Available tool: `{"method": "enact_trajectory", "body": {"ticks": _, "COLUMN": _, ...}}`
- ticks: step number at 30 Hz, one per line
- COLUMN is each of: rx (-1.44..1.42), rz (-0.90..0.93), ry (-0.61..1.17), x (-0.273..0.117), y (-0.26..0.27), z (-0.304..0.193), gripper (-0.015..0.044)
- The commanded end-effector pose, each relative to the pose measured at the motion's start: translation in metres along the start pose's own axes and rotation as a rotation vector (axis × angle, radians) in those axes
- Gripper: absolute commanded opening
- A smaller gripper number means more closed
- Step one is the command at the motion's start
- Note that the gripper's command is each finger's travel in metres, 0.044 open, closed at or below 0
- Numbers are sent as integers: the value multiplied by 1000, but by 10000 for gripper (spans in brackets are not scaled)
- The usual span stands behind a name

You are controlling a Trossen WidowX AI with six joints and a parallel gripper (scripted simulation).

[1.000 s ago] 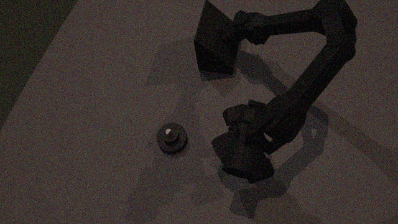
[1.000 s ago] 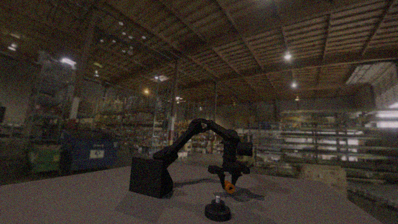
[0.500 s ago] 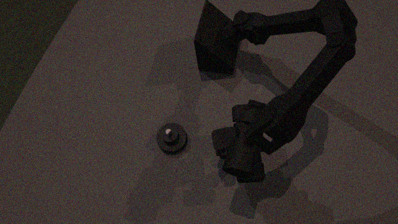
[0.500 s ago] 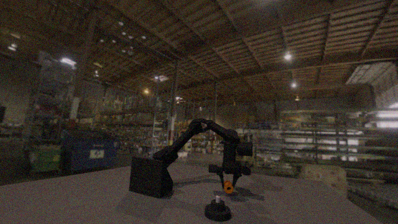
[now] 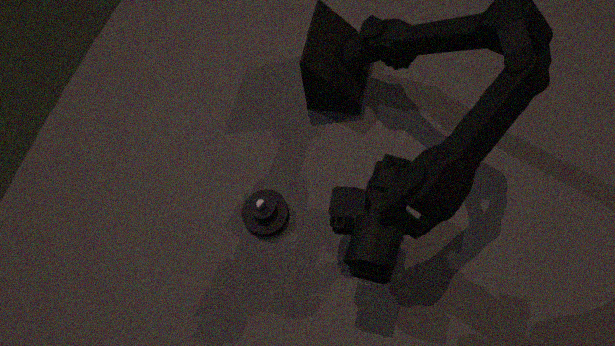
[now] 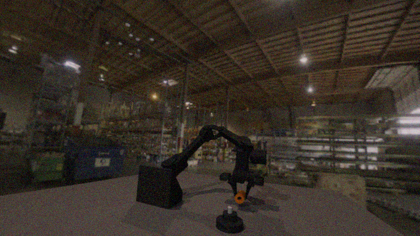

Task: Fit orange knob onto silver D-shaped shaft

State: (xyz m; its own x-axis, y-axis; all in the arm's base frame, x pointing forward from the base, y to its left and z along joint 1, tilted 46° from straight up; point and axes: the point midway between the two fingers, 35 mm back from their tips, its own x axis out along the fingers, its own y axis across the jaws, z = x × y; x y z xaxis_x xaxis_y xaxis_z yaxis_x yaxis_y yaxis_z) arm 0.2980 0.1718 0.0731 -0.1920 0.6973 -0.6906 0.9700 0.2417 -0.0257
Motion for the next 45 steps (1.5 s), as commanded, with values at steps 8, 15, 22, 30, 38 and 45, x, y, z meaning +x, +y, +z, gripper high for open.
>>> {"method": "enact_trajectory", "body": {"ticks": 8, "rx": 328, "rz": 0, "ry": 0, "x": 0, "y": 0, "z": 0, "gripper": 179}}
{"method": "enact_trajectory", "body": {"ticks": 15, "rx": 520, "rz": 0, "ry": 0, "x": 0, "y": 0, "z": 0, "gripper": 179}}
{"method": "enact_trajectory", "body": {"ticks": 22, "rx": 520, "rz": 0, "ry": 0, "x": 2, "y": 0, "z": 0, "gripper": 179}}
{"method": "enact_trajectory", "body": {"ticks": 30, "rx": 520, "rz": -1, "ry": 1, "x": 14, "y": 0, "z": 0, "gripper": 179}}
{"method": "enact_trajectory", "body": {"ticks": 38, "rx": 514, "rz": -3, "ry": -2, "x": 12, "y": -1, "z": -1, "gripper": 260}}
{"method": "enact_trajectory", "body": {"ticks": 45, "rx": 514, "rz": -3, "ry": -2, "x": 12, "y": -1, "z": -1, "gripper": 260}}
